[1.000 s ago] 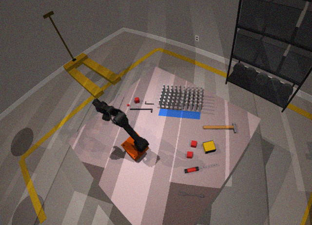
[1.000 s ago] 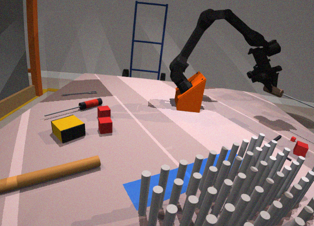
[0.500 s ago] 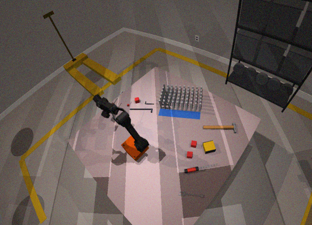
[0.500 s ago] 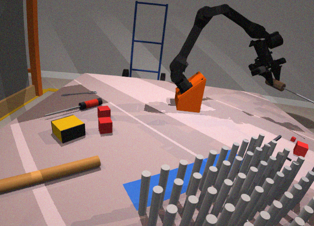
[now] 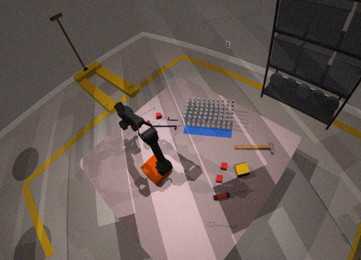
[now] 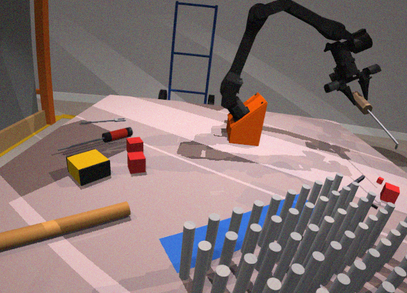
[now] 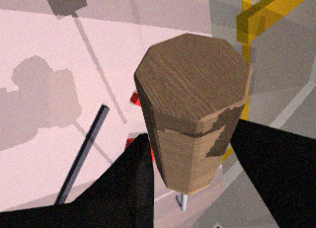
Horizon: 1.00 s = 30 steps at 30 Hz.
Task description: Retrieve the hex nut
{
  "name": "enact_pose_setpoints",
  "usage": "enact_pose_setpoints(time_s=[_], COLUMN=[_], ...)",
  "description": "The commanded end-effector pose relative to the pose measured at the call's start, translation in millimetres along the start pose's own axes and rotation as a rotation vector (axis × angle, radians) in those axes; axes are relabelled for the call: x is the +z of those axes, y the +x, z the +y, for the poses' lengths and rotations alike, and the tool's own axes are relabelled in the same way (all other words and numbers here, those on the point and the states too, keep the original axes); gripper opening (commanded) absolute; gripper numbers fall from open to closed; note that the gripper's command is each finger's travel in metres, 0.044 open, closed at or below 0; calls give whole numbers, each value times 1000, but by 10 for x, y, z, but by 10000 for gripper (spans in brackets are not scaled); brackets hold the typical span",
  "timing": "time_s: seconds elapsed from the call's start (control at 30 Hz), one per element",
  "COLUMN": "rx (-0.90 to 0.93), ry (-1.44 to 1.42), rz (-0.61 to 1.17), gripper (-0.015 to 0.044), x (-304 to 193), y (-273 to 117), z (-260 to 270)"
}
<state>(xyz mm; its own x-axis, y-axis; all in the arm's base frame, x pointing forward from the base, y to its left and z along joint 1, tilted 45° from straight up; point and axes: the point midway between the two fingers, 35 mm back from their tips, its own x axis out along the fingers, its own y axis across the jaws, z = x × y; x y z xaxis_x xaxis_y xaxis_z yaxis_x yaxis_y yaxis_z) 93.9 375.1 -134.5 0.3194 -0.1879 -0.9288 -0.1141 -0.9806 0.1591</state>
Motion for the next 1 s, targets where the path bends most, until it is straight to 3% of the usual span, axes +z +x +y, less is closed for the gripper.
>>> enact_pose_setpoints(time_s=[0.0, 0.97], rx=[-13, -2], ry=[158, 1160], rz=[-6, -49], gripper=[0, 0], x=[-176, -1224], y=[-98, -416], z=[-4, 311])
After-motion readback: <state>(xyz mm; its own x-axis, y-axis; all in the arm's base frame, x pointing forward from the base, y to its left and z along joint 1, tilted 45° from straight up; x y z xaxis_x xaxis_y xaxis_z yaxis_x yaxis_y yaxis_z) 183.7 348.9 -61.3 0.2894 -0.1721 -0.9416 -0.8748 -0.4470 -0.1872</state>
